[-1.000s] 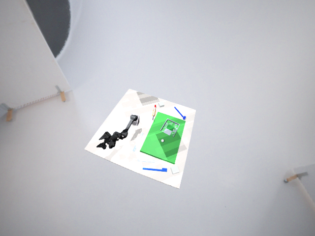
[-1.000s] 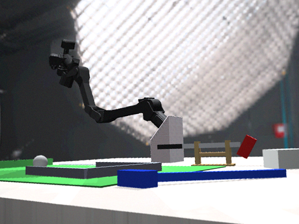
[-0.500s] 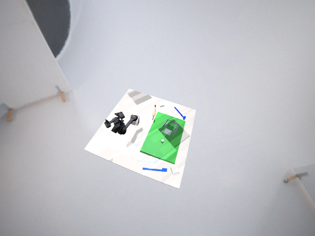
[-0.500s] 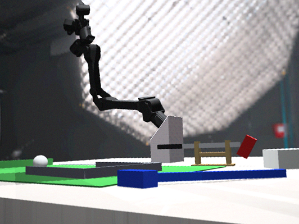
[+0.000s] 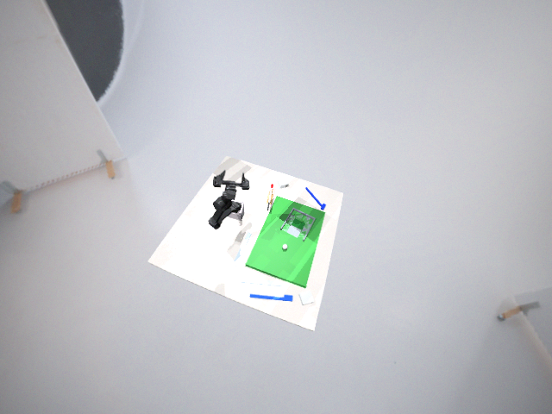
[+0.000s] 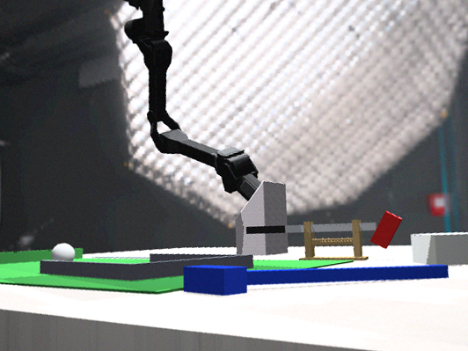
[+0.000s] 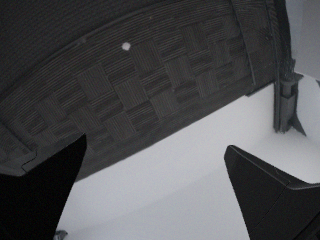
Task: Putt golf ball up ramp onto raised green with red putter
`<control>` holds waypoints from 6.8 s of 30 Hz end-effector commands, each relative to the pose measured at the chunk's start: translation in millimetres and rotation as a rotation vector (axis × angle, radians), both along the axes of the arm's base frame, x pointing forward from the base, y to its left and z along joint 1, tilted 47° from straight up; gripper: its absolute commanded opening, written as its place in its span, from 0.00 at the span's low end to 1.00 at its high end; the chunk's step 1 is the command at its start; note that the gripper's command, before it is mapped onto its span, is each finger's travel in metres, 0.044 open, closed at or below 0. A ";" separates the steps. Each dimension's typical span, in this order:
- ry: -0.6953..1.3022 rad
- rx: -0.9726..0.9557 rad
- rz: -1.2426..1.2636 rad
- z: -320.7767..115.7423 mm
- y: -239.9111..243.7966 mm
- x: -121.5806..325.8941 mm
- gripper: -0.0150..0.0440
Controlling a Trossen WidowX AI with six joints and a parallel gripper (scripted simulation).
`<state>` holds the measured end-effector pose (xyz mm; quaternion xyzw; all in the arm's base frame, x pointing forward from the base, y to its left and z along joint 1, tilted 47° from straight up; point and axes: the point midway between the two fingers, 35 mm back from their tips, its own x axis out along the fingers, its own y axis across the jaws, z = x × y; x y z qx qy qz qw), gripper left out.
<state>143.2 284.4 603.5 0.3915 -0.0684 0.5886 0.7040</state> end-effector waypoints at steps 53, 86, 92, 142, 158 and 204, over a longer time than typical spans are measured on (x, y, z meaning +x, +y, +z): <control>-0.089 -2.690 0.786 -699.3 -225.0 101.8 1.00; -0.089 -2.694 0.803 -733.6 -265.0 99.1 1.00; -0.089 -2.695 0.803 -740.0 -271.9 98.6 1.00; -0.088 -2.686 0.792 -677.0 -203.1 106.1 0.25; 0.313 -2.751 0.325 -624.8 -251.2 133.9 0.25; 1.546 -2.069 -1.294 -449.5 -419.4 91.8 0.25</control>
